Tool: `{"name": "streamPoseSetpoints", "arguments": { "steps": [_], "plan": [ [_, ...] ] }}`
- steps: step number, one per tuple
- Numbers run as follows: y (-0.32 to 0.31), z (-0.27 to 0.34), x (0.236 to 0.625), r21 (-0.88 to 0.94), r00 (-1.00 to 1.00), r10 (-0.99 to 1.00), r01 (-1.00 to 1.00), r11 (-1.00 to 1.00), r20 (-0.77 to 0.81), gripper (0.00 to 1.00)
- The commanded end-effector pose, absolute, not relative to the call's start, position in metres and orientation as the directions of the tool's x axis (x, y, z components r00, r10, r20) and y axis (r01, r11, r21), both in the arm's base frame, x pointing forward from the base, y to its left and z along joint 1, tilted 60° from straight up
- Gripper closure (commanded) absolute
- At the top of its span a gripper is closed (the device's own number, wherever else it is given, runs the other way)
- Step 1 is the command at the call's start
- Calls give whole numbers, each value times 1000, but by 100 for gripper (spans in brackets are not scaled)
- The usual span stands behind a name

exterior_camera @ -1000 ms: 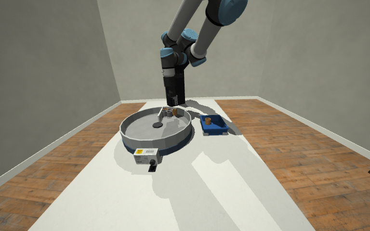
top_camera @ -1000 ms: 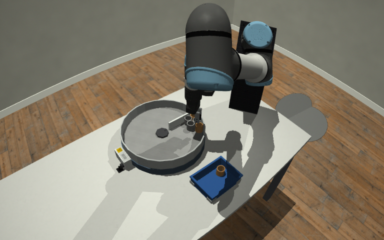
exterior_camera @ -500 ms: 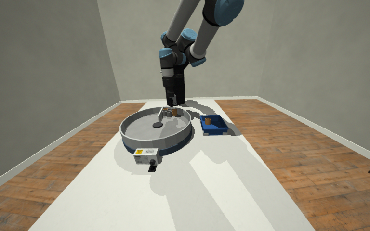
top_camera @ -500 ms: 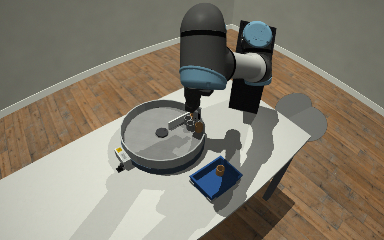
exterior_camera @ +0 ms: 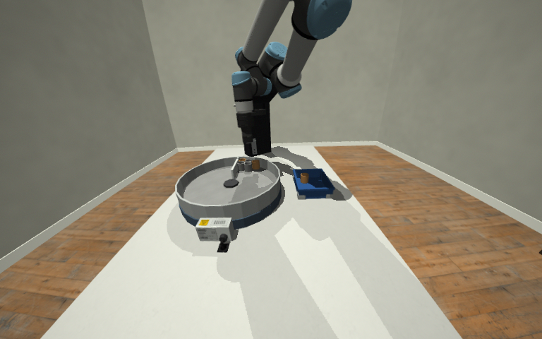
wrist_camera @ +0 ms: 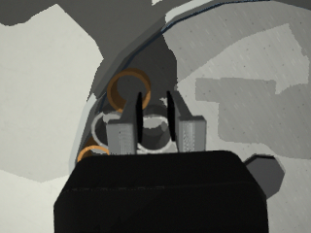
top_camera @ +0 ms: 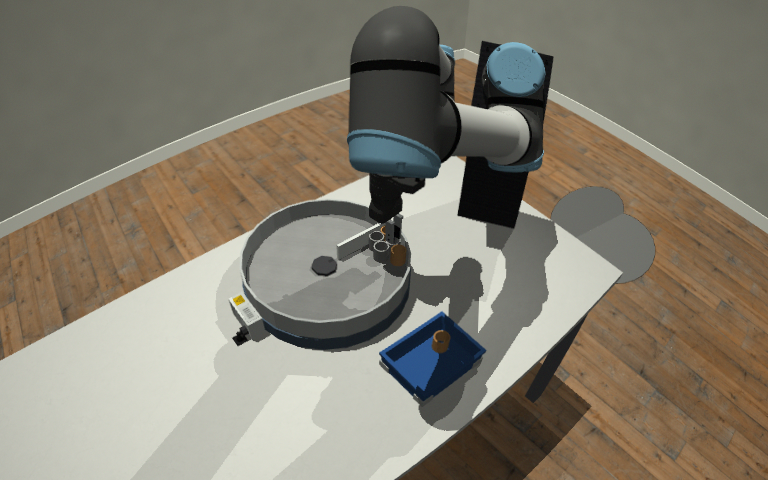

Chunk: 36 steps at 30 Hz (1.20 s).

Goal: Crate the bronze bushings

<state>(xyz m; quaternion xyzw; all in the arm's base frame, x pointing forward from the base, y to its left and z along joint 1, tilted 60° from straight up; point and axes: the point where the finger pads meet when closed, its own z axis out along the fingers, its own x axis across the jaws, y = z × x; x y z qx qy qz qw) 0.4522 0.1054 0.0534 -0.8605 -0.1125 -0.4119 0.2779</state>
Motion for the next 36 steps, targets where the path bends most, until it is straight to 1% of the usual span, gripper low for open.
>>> {"name": "streamPoseSetpoints", "arguments": {
  "steps": [1,2,14,19,31,36],
  "plan": [
    [106,47,447,-460,671,-130,341,-820,730,55],
    [106,45,446,-480,680,-157,317,-818,716,55],
    [106,45,446,-480,680,-157,317,-818,716,55],
    [114,38,456,-479,680,-154,320,-817,717,55],
    [114,38,456,-479,680,-154,320,-817,717,55],
    [122,30,465,-480,681,-155,319,-817,716,55]
  ]
}}
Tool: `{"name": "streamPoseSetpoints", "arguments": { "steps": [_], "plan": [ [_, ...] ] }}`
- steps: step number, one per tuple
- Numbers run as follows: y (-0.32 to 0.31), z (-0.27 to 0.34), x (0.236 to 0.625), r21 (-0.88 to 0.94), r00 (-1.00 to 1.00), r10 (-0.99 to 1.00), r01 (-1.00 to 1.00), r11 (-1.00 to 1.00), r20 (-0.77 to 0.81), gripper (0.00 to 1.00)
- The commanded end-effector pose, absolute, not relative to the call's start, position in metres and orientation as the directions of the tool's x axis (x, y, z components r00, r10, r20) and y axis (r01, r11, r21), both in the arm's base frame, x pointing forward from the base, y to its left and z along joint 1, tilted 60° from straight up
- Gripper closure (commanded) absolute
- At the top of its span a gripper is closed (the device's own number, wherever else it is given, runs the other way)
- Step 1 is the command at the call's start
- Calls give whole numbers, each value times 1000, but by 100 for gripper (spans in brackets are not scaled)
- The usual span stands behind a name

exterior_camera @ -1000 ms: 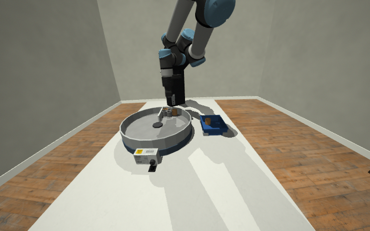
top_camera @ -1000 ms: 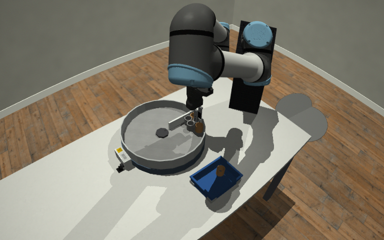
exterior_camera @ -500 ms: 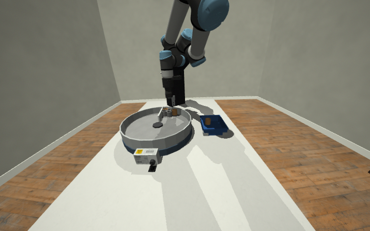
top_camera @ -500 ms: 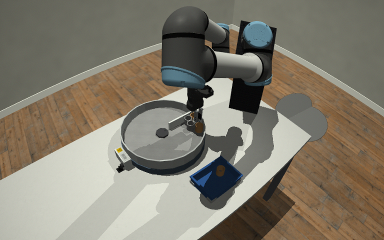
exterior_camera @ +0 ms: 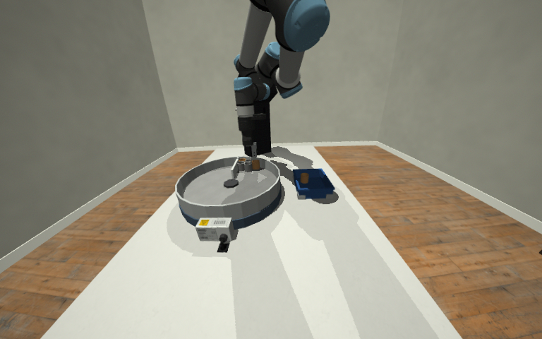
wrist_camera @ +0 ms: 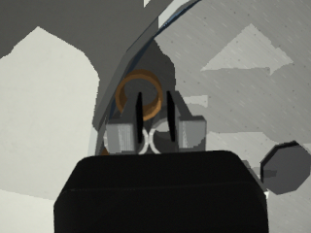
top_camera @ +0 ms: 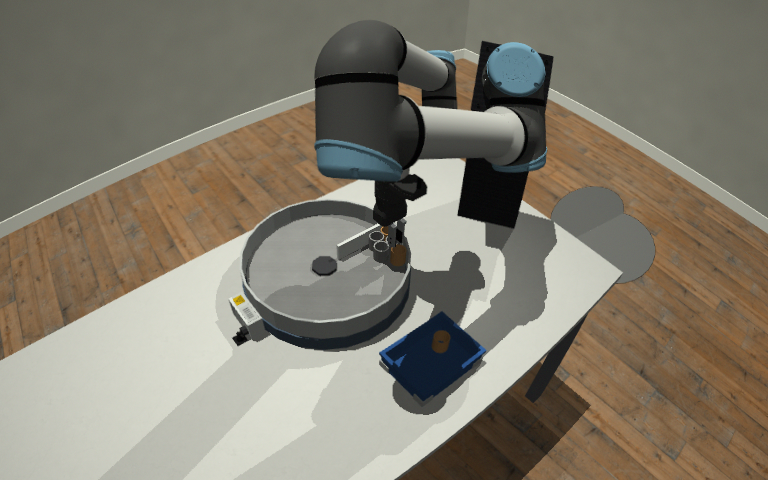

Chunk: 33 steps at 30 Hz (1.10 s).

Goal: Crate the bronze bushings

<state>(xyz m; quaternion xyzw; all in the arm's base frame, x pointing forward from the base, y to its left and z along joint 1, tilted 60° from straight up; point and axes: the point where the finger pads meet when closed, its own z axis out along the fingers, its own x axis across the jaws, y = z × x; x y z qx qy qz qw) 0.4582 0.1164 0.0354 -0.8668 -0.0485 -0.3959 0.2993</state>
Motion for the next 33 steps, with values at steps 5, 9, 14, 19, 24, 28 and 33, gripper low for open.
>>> {"name": "streamPoseSetpoints", "arguments": {
  "steps": [5,9,14,19,24,28,33],
  "plan": [
    [122,30,465,-480,681,-155,319,-817,716,55],
    [122,30,465,-480,681,-155,319,-817,716,55],
    [125,27,469,-481,681,-155,319,-817,715,55],
    [130,23,475,-481,681,-156,318,-817,715,55],
    [130,23,475,-481,681,-156,318,-817,715,55],
    [130,23,475,-481,681,-156,318,-817,715,55],
    [133,20,478,-481,681,-156,318,-817,715,55]
  ]
}}
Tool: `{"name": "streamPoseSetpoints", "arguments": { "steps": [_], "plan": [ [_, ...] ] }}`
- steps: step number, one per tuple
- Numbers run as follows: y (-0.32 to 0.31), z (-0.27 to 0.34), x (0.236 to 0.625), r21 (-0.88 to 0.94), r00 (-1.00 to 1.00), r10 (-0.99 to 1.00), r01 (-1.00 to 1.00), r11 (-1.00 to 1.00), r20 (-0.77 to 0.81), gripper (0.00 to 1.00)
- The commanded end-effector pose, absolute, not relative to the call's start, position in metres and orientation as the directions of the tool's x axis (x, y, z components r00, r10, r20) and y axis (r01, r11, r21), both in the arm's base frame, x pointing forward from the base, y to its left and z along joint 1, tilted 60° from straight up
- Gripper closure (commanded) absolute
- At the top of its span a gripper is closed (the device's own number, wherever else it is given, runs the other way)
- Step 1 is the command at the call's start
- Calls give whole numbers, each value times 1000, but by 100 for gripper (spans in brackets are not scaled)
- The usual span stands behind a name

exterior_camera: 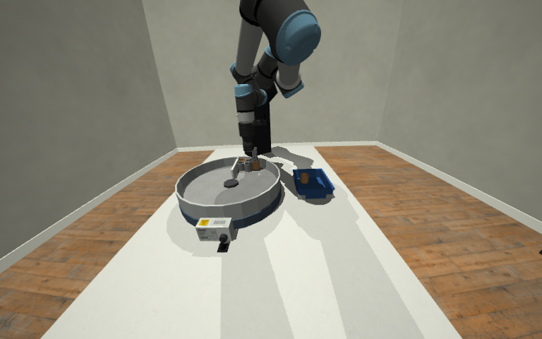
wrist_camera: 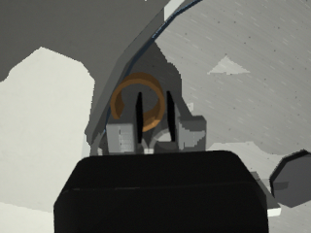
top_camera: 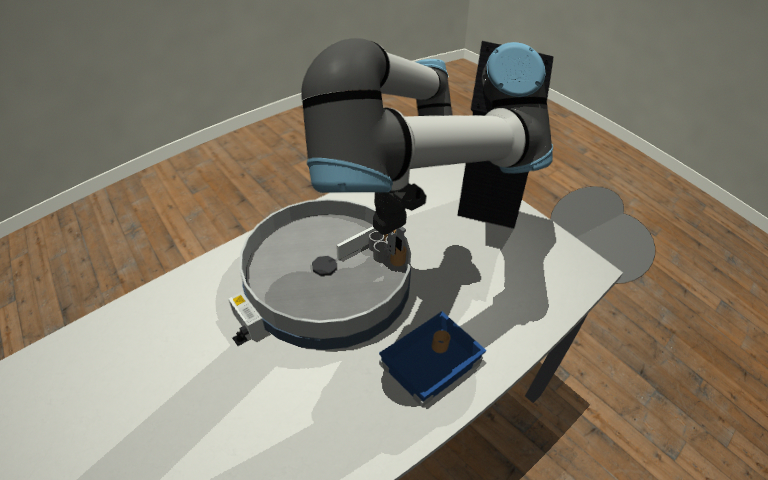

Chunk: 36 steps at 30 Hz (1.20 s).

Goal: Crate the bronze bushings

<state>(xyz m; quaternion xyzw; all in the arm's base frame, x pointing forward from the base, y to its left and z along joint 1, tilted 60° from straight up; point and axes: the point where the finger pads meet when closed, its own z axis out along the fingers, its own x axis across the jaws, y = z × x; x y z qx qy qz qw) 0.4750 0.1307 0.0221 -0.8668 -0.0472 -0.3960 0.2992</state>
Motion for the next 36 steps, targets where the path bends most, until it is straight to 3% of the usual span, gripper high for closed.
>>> {"name": "streamPoseSetpoints", "arguments": {
  "steps": [1,36],
  "plan": [
    [134,19,479,-481,681,-156,318,-817,715,55],
    [141,13,488,-480,680,-156,318,-817,716,55]
  ]
}}
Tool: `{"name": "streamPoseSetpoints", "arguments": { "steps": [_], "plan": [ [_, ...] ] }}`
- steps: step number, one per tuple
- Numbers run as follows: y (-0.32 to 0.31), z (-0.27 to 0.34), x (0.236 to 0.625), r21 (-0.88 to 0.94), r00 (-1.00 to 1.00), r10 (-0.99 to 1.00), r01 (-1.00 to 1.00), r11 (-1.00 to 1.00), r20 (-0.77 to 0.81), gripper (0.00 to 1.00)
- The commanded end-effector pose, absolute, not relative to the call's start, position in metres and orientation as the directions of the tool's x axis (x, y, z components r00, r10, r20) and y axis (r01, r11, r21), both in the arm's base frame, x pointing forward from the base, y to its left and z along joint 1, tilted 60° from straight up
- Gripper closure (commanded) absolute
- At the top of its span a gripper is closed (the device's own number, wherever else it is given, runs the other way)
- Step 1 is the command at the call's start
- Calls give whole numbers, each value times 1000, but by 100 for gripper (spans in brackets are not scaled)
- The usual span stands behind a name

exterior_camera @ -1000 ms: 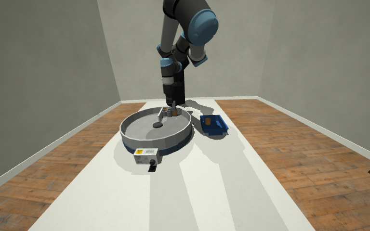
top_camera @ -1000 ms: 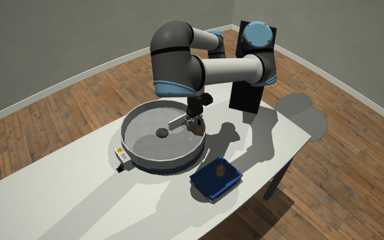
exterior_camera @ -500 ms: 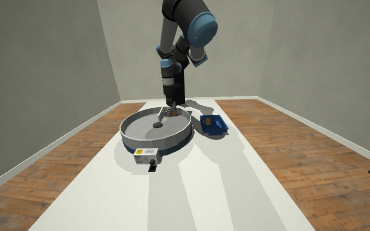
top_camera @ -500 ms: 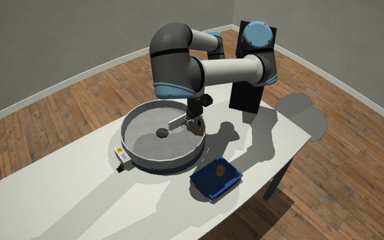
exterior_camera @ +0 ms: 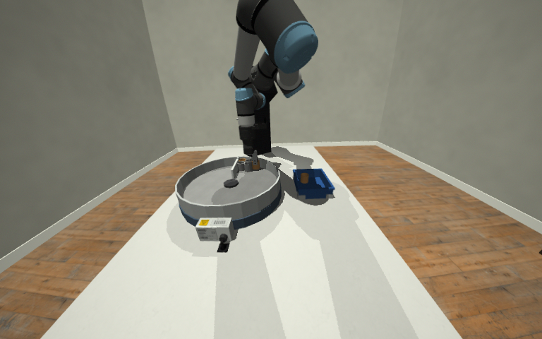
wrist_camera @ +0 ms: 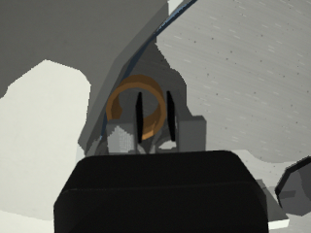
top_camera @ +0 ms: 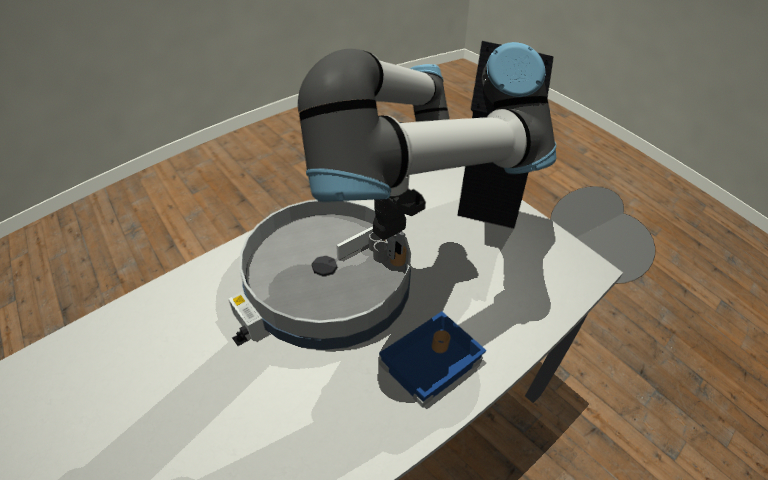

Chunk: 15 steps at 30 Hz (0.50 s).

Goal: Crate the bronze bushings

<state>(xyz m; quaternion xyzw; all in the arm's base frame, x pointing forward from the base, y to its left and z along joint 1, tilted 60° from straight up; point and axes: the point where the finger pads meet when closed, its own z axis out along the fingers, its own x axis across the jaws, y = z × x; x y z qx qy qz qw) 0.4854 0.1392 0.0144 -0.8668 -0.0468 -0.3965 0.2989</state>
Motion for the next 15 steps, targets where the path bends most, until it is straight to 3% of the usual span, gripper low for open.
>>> {"name": "streamPoseSetpoints", "arguments": {
  "steps": [1,15],
  "plan": [
    [141,13,488,-480,680,-156,318,-817,716,55],
    [144,10,492,-480,680,-157,318,-818,716,55]
  ]
}}
